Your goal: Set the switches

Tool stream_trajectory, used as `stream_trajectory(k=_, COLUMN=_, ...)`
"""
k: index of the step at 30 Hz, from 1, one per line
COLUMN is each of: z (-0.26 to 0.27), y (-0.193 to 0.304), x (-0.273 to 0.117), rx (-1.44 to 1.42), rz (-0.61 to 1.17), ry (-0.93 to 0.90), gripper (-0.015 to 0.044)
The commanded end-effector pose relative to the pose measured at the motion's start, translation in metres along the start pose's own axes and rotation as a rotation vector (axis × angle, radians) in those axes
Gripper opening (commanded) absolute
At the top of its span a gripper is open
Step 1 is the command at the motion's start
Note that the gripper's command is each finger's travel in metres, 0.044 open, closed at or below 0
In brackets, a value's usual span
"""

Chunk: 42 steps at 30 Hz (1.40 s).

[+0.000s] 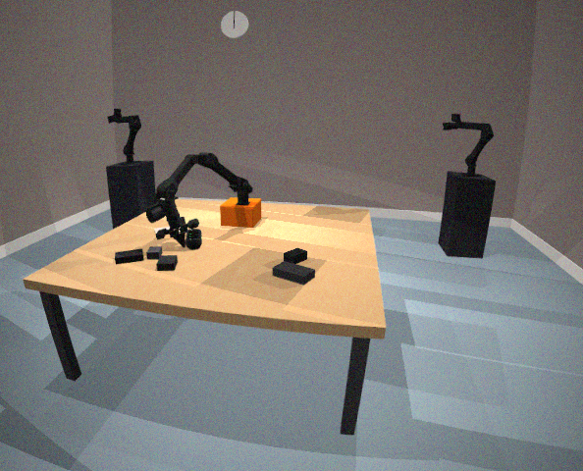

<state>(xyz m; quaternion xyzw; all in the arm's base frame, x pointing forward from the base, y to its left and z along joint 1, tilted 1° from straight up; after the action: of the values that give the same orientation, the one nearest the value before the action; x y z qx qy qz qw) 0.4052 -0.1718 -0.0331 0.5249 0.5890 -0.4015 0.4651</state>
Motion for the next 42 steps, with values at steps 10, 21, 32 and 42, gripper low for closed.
stream_trajectory(k=10, z=-0.017, y=-0.004, x=0.007, rx=0.004, rz=-0.008, ry=0.012, gripper=0.0000)
stream_trajectory(k=21, z=-0.026, y=-0.006, x=0.010, rx=0.004, rz=-0.009, ry=0.013, gripper=0.0000)
stream_trajectory(k=32, z=-0.035, y=-0.008, x=0.013, rx=0.004, rz=-0.009, ry=0.014, gripper=0.0000)
stream_trajectory(k=42, z=-0.042, y=-0.011, x=0.015, rx=0.004, rz=-0.009, ry=0.015, gripper=0.0000)
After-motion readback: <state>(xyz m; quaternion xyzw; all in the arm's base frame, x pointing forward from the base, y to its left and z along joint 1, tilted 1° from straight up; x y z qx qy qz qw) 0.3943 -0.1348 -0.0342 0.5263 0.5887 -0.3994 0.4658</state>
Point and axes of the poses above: the point midway between the two fingers, 35 mm back from their tips, its own x axis out along the fingers, its own z axis across the jaws, y = z × x, the point moved 1 cm from there along -x, back along the fingers, and after that the axes turned 8 degrees about x, right-handed, at the moved point
